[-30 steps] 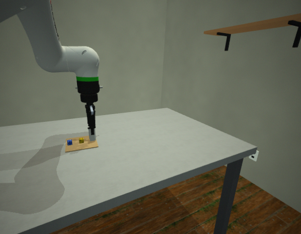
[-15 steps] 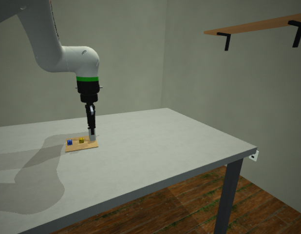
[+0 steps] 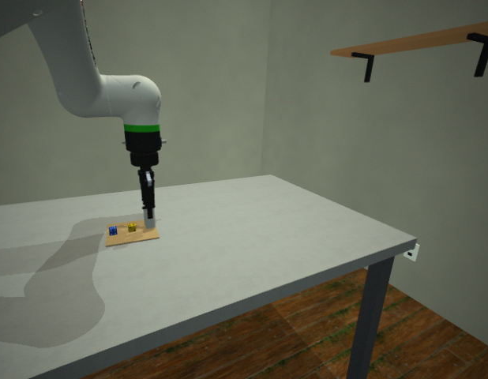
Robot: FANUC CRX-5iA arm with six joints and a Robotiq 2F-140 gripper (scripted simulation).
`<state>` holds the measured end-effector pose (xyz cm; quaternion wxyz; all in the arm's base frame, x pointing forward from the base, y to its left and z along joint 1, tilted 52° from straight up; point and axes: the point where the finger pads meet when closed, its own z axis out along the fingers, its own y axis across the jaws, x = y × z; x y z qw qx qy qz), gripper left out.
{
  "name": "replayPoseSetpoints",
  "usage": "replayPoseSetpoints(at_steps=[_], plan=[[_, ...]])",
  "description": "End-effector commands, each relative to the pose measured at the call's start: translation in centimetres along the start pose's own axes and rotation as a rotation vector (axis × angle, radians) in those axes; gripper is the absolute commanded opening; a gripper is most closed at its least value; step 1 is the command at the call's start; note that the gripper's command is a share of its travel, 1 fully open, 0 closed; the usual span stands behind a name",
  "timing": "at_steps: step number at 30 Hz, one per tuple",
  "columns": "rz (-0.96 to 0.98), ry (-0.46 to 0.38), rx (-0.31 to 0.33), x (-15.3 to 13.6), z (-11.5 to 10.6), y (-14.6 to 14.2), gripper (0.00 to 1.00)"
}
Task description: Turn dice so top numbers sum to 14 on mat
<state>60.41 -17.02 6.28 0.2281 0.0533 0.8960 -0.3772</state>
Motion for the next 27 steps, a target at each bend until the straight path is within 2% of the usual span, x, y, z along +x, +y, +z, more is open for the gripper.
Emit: replayPoseSetpoints(at_steps=[1, 27], plan=[[0.000, 0.000, 0.000, -0.01, 0.05, 0.02, 0.09], [0.000, 0.000, 0.000, -0.01, 0.30, 0.02, 0.09]])
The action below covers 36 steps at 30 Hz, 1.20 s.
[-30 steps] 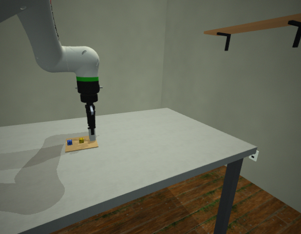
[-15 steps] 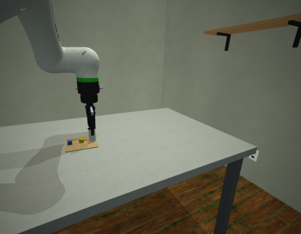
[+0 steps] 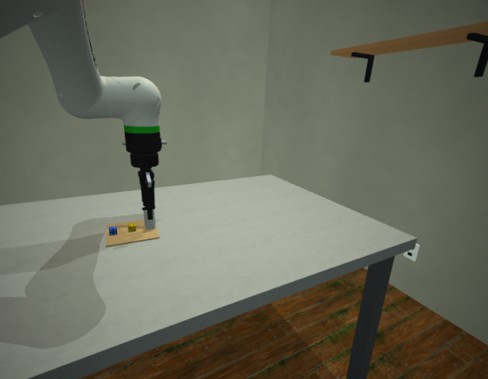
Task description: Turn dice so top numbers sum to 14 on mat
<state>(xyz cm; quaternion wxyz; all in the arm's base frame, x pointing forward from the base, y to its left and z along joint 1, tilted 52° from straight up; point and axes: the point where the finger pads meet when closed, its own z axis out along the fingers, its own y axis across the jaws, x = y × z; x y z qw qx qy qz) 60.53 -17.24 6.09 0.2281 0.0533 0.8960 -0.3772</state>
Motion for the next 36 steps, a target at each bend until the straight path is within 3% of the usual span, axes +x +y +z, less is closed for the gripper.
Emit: replayPoseSetpoints(at_steps=[1, 24, 36], plan=[[0.000, 0.000, 0.000, -0.01, -0.02, 0.02, 0.09], [0.000, 0.000, 0.000, -0.01, -0.02, 0.02, 0.09], [0.000, 0.000, 0.000, -0.01, -0.02, 0.02, 0.19]])
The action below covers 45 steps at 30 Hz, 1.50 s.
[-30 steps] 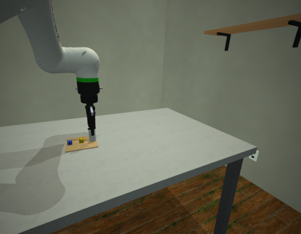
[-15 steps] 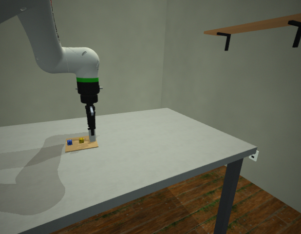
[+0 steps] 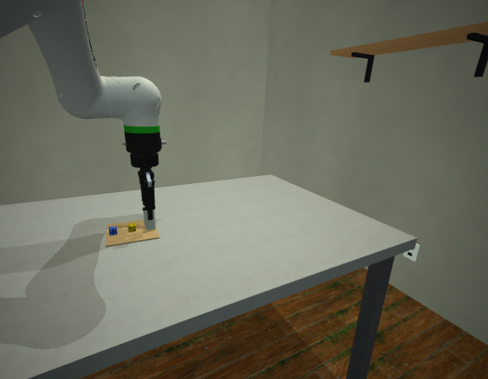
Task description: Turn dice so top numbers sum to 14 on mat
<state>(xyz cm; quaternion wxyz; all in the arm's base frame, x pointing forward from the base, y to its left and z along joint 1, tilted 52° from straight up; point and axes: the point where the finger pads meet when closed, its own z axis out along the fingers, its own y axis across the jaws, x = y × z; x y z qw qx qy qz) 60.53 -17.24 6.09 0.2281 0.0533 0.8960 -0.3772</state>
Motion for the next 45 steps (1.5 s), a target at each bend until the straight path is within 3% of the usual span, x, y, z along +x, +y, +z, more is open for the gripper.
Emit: replayPoseSetpoints(at_steps=[1, 19, 28, 37, 45], plan=[[0.000, 0.000, 0.000, 0.0, 0.0, 0.0, 0.19], [0.000, 0.000, 0.000, 0.0, -0.5, 0.0, 0.21], [0.000, 0.000, 0.000, 0.0, -3.4, 0.0, 0.21], [0.000, 0.000, 0.000, 0.0, -7.9, 0.0, 0.21], [0.000, 0.000, 0.000, 0.0, -9.0, 0.0, 0.21]])
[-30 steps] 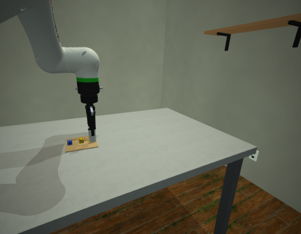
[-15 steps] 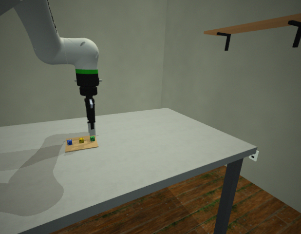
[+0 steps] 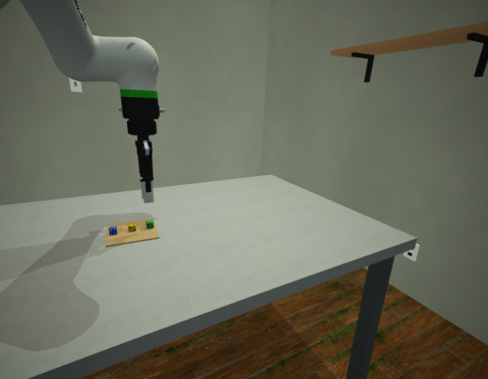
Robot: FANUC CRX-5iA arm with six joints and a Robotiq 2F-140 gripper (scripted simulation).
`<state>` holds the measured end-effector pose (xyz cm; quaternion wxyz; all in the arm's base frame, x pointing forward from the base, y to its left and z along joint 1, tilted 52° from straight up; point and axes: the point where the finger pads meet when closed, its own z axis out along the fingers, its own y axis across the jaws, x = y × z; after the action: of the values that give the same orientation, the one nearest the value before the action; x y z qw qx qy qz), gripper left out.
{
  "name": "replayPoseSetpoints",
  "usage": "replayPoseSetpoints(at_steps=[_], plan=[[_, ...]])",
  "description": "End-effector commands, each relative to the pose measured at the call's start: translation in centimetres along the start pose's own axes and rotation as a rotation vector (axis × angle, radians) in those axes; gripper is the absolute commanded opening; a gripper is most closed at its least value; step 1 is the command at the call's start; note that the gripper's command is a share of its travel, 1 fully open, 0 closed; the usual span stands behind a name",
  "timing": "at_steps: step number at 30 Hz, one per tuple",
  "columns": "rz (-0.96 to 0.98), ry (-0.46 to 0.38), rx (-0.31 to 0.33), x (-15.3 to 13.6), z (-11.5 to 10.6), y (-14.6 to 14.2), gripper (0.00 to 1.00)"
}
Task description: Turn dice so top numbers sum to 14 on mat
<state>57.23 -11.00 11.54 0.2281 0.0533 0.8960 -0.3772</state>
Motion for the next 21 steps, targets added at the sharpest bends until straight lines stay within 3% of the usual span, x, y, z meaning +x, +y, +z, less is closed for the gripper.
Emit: replayPoseSetpoints(at_steps=[1, 2, 3, 21], plan=[[0.000, 0.000, 0.000, -0.02, -0.09, 0.02, 0.21], [0.000, 0.000, 0.000, -0.02, -0.10, 0.02, 0.21], [0.000, 0.000, 0.000, -0.02, -0.10, 0.02, 1.00], [0.000, 0.000, 0.000, -0.02, -0.10, 0.02, 1.00]])
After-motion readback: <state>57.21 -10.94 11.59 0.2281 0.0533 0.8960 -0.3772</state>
